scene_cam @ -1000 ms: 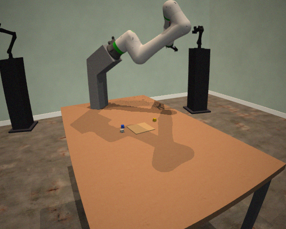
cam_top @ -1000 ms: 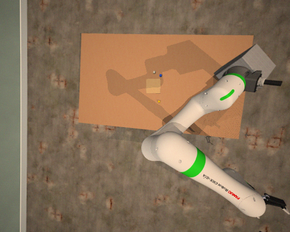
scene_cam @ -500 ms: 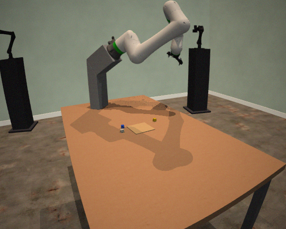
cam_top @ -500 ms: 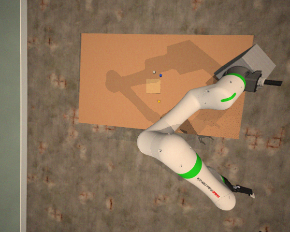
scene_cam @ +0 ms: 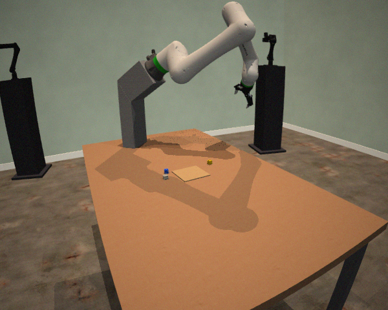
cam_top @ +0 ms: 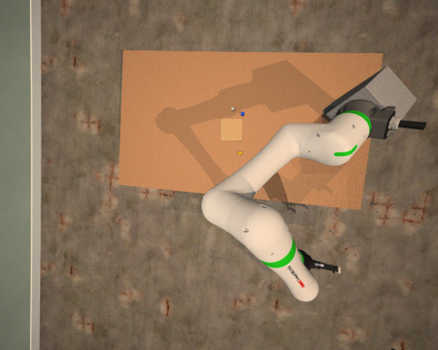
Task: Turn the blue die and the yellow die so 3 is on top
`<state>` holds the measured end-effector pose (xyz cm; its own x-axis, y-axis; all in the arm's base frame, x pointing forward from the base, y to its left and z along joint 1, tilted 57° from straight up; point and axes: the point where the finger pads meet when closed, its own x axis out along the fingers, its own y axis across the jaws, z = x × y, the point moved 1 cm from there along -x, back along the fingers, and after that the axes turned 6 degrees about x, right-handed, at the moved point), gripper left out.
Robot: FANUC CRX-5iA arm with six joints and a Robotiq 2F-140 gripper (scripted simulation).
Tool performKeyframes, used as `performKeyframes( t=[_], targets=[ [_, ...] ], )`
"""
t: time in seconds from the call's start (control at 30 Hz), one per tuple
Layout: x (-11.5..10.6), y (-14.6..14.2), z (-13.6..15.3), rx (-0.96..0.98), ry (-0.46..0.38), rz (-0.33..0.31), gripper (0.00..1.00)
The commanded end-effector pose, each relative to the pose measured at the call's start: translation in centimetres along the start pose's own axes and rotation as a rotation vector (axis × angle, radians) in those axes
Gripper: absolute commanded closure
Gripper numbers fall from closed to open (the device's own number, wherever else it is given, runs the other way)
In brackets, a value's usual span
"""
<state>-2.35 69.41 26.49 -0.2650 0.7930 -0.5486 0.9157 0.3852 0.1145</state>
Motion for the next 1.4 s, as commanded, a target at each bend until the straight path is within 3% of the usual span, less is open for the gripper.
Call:
performKeyframes(
  t=[0.0, 0.1, 0.13, 0.2, 0.27, 0.33, 0.37, 0.47, 0.5, 0.67, 0.7, 0.77, 0.8, 0.9, 0.93, 1.03, 1.07, 1.1, 1.23, 1.27, 1.33, 1.37],
  targets=[
    [-2.2, 6.1, 3.0, 0.117, -0.094, 0.063, 0.00],
    [-2.5, 6.8, 3.3, 0.117, -0.094, 0.063, 0.00],
    [-4.1, 10.0, 5.3, 0.187, -0.138, 0.099, 0.00],
    [-4.3, 10.4, 5.5, 0.187, -0.138, 0.099, 0.00],
    [-6.3, 13.5, 7.6, 0.260, -0.182, 0.136, 0.00],
    [-6.4, 13.7, 7.7, 0.260, -0.182, 0.136, 0.00],
    [-8.4, 16.2, 9.7, 0.336, -0.225, 0.176, 0.00],
    [-8.9, 16.9, 10.2, 0.336, -0.225, 0.176, 0.00],
    [-11.2, 19.4, 12.3, 0.417, -0.268, 0.217, 0.00],
    [-11.6, 19.9, 12.7, 0.417, -0.268, 0.217, 0.00],
    [-14.6, 22.6, 15.3, 0.500, -0.310, 0.260, 0.00],
    [-14.6, 22.6, 15.3, 0.500, -0.310, 0.260, 0.00],
    [-17.0, 24.3, 17.3, 0.580, -0.347, 0.301, 0.00],
    [-17.9, 25.0, 18.0, 0.587, -0.350, 0.305, 0.00],
    [-20.5, 26.5, 20.1, 0.673, -0.388, 0.349, 0.00],
    [-21.4, 27.1, 20.8, 0.676, -0.389, 0.351, 0.00],
    [-24.2, 28.3, 22.9, 0.767, -0.426, 0.397, 0.00],
    [-25.1, 28.8, 23.5, 0.768, -0.427, 0.398, 0.00],
    [-25.2, 28.8, 23.5, 0.768, -0.427, 0.398, 0.00],
    [-29.1, 30.2, 26.3, 0.863, -0.462, 0.446, 0.00],
    [-29.1, 30.2, 26.3, 0.863, -0.462, 0.446, 0.00],
    [-31.8, 30.8, 28.1, 0.937, -0.489, 0.484, 0.00]
  ],
)
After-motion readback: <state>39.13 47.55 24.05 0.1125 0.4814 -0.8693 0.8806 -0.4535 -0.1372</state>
